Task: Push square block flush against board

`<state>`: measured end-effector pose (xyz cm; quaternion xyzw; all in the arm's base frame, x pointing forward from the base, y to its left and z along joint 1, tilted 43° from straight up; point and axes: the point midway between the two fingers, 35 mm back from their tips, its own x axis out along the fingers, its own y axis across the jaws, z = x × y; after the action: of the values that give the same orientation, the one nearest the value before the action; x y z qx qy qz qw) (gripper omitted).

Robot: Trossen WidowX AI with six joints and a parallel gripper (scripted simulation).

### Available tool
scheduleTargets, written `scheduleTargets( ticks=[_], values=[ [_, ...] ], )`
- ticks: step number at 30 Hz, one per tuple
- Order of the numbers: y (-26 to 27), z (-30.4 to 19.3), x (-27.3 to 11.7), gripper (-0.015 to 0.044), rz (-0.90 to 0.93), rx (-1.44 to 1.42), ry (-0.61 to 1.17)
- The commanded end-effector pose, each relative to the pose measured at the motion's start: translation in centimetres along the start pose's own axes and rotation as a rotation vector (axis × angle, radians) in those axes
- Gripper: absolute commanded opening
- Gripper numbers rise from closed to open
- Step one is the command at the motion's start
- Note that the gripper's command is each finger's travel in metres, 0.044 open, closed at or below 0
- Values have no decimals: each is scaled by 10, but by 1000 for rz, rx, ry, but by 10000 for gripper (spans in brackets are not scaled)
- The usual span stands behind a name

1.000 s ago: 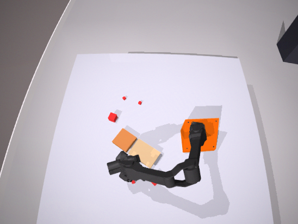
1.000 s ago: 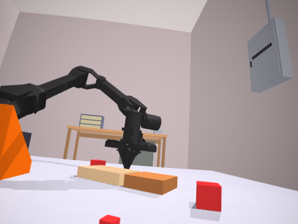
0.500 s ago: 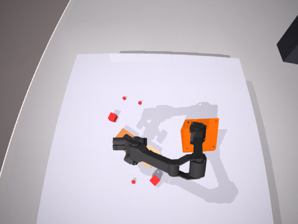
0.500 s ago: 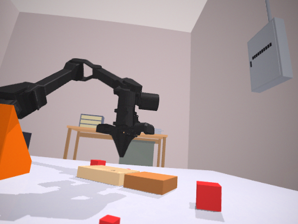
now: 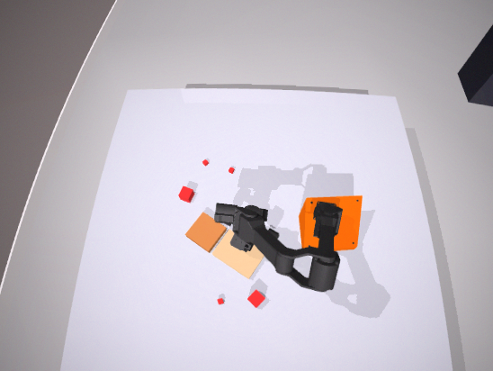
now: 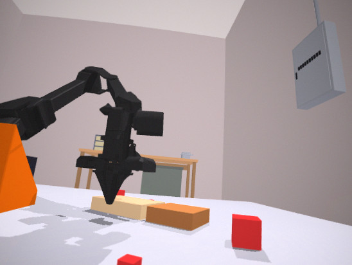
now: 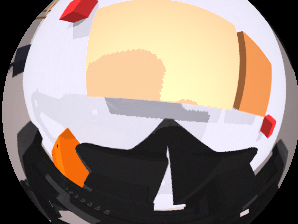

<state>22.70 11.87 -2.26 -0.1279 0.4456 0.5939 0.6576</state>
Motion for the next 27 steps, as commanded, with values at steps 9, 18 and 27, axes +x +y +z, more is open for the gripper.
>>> scheduleTargets(
  ticks=[9, 18, 27],
  values=[
    [7, 1, 18, 0, 20, 15, 1],
    [6, 12, 18, 0, 19, 15, 1],
    [6, 23, 19, 0, 19, 15, 1]
  ],
)
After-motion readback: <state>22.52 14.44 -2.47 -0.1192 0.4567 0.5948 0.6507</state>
